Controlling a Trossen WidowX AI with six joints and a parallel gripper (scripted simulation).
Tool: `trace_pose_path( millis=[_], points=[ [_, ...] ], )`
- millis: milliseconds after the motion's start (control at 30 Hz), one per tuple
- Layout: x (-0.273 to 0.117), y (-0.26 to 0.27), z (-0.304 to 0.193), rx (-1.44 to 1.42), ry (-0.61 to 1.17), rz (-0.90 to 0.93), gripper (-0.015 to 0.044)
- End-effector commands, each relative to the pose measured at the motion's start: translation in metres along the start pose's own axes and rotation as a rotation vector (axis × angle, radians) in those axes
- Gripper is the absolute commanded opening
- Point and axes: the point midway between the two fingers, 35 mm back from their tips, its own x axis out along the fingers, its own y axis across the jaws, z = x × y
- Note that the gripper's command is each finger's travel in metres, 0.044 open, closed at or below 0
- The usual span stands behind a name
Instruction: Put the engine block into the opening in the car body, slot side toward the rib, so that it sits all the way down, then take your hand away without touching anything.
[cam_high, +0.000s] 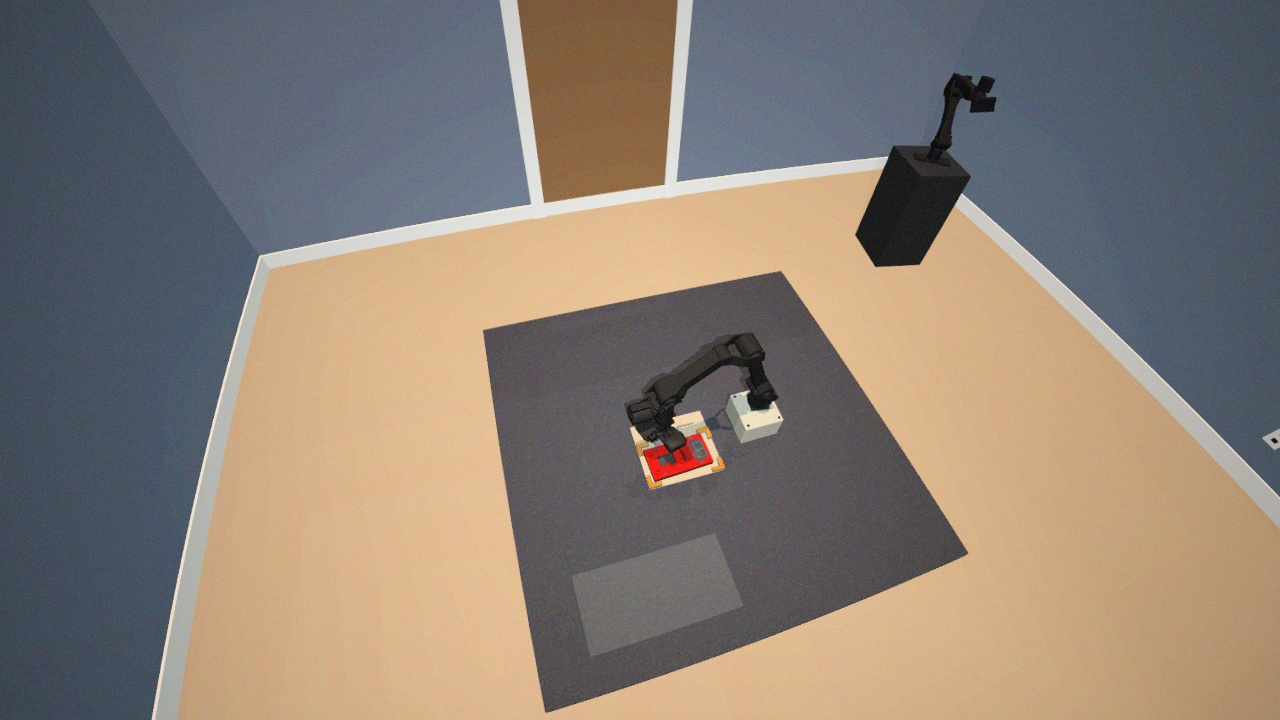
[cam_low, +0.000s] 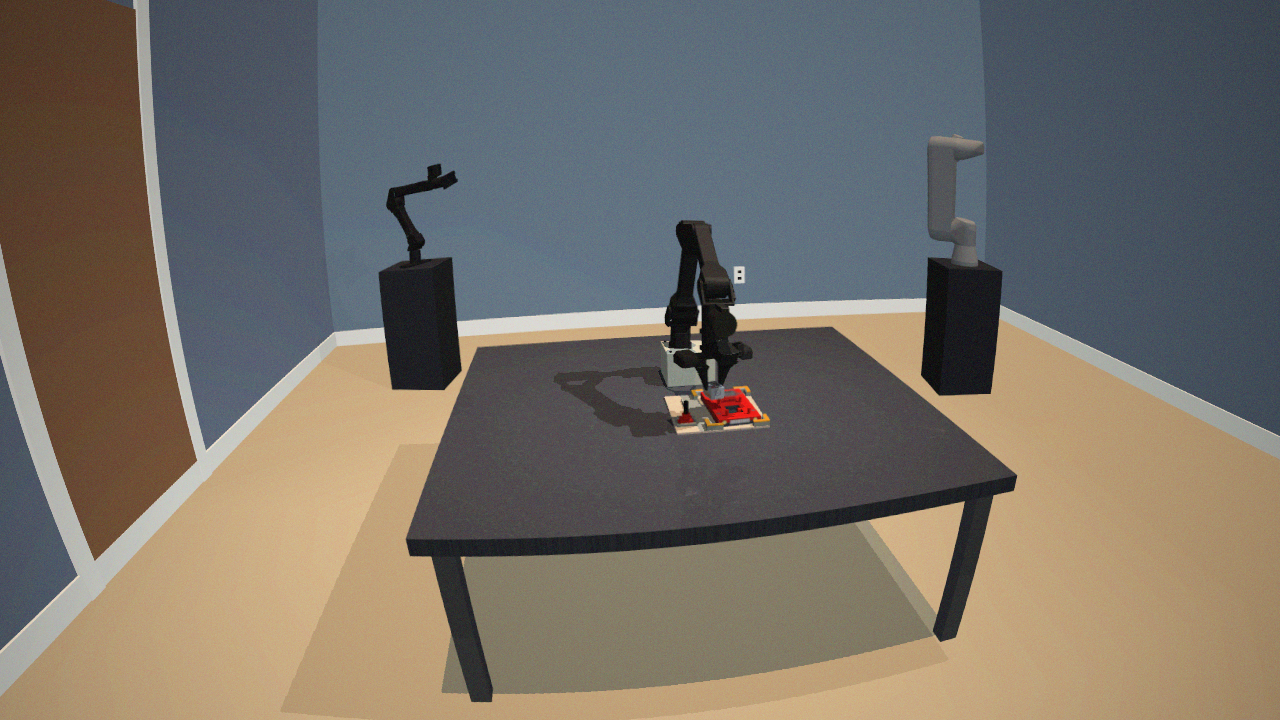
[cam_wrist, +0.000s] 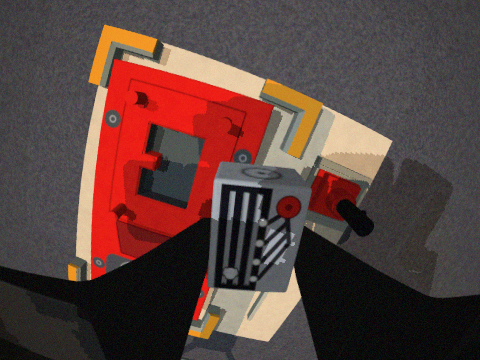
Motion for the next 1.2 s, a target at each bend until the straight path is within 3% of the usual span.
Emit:
trace_pose_path(
  millis=[0,567,767,1167],
  points=[
    [0.005,0.012,0.002,0.05,-0.001,0.004,0.0],
    [0.02,0.054,0.006,0.209,-0.001,0.01,0.0],
    [0.02,0.054,0.006,0.237,-0.001,0.01,0.0157],
    [0.02,0.054,0.005,0.216,-0.001,0.01,0.0158]
  ],
)
